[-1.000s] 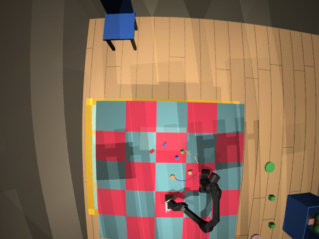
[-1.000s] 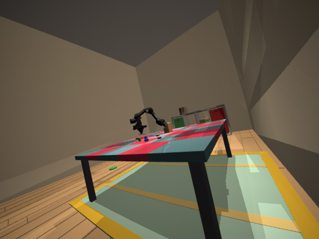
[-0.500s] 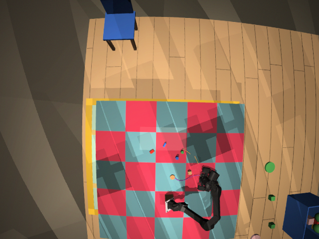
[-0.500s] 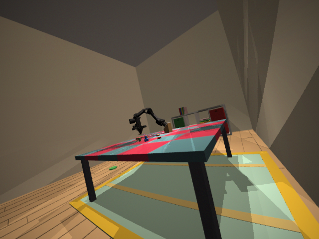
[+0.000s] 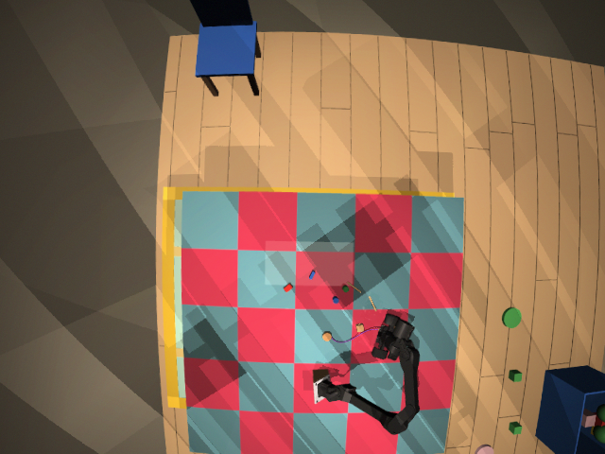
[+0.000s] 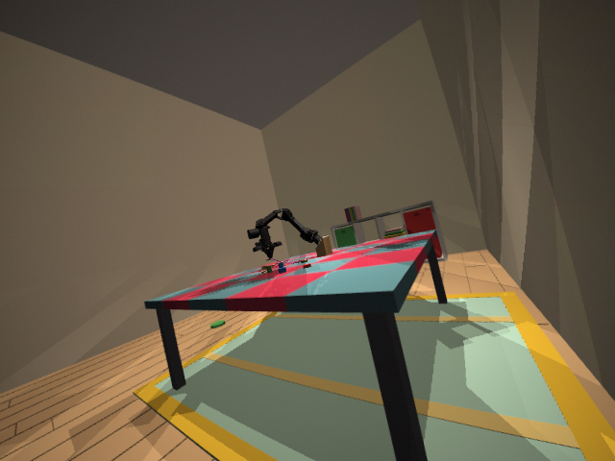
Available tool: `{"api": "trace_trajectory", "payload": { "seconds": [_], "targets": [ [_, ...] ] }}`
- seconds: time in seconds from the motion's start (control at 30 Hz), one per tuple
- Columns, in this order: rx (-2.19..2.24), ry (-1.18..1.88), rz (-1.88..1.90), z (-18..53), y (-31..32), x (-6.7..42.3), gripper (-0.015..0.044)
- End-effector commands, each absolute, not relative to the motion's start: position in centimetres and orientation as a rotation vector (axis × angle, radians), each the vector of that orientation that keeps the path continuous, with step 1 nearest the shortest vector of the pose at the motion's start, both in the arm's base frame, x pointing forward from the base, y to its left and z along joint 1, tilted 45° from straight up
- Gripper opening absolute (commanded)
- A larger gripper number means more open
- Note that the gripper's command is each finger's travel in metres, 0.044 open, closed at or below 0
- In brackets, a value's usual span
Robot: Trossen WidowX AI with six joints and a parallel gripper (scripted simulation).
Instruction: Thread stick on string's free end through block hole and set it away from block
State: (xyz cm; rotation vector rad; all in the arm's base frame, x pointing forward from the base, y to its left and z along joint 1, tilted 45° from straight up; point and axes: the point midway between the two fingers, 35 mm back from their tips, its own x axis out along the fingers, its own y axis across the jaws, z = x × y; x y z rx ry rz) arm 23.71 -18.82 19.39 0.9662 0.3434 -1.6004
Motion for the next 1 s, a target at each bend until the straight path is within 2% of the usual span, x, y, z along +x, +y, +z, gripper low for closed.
{"api": "trace_trajectory", "payload": {
  "seconds": [0.0, 0.97],
  "targets": [
    [0.989, 0.316, -1.613, 19.3, -18.7, 24.4, 0.0],
    [1.147, 0.148, -1.67, 18.5, -17.9, 27.5, 0.0]
  ]
}}
